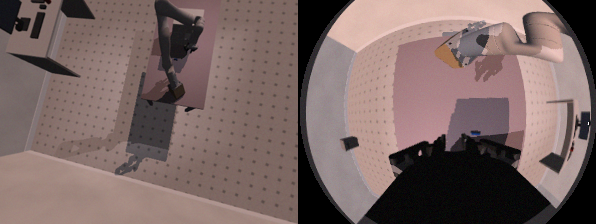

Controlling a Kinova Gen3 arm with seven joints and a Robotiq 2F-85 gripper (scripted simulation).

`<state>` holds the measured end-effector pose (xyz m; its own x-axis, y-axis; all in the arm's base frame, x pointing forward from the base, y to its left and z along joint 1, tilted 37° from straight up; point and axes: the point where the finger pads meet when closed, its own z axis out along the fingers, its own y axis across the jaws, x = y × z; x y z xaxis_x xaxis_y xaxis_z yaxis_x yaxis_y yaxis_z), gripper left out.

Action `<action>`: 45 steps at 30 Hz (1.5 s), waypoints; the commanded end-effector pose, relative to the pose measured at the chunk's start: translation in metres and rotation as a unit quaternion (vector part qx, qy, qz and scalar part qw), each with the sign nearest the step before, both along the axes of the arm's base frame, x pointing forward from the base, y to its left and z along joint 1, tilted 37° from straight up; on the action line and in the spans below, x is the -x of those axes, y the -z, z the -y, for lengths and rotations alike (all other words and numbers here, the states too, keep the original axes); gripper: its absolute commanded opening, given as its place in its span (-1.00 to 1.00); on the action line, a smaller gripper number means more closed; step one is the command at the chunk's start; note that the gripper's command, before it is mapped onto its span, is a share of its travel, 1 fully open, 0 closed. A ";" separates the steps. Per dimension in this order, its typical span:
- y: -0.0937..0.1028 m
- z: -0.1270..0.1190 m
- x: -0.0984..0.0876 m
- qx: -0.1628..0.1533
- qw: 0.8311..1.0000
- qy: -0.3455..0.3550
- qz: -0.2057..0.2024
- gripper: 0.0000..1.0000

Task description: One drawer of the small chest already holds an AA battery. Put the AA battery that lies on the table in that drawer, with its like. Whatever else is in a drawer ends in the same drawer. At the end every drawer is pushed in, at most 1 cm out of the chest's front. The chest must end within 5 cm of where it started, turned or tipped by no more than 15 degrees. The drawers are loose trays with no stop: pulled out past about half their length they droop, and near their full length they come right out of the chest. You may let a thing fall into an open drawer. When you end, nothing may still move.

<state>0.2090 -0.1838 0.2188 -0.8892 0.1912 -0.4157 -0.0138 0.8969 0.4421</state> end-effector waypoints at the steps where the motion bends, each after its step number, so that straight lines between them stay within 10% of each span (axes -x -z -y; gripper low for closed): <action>1: -0.001 0.001 0.000 0.003 1.000 -0.002 -0.001 -0.34; 28: -0.001 0.001 0.000 0.003 1.000 -0.002 -0.002 -0.34; 29: -0.001 0.001 0.000 0.003 1.000 -0.002 -0.002 1.00; 45: -0.001 0.001 0.000 0.003 1.000 -0.002 -0.002 1.00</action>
<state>0.2089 -0.1846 0.2201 -0.8921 0.1846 -0.4123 -0.0165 0.8988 0.4380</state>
